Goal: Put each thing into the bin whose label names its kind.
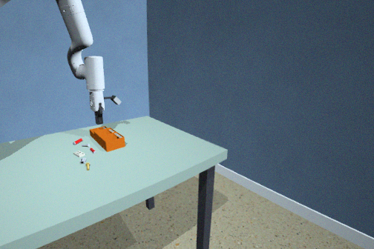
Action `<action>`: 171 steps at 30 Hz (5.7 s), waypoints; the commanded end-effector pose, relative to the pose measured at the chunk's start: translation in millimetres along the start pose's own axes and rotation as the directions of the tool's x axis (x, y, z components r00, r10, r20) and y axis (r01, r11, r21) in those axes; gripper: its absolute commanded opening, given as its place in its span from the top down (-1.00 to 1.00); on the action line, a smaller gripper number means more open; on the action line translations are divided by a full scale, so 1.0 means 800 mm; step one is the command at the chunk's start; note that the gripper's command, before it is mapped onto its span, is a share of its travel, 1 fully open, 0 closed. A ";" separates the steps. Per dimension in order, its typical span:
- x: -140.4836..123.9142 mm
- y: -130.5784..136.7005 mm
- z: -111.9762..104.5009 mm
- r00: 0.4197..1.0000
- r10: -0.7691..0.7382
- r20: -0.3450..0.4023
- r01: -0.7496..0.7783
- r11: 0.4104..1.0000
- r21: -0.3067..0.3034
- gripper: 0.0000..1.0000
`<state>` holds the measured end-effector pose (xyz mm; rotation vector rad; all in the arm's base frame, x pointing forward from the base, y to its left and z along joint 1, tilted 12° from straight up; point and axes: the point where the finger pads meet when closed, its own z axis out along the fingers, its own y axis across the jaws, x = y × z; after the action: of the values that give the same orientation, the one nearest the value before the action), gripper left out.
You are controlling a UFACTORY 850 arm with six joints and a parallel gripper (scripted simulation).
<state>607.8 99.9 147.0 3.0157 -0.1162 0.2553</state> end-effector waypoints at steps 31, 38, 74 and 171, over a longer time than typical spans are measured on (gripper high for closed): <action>0.001 0.000 -0.170 1.000 0.000 -0.002 0.000 1.000 0.001 0.85; -0.011 0.023 -0.153 0.989 -0.149 -0.002 0.149 0.989 0.000 0.53; -0.108 0.214 -0.010 0.517 -0.855 0.033 0.856 0.516 -0.026 0.53; -0.107 0.213 0.076 -0.080 -0.997 0.000 0.997 -0.080 -0.001 0.53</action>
<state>517.3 -69.9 96.0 2.0780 2.0849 0.0470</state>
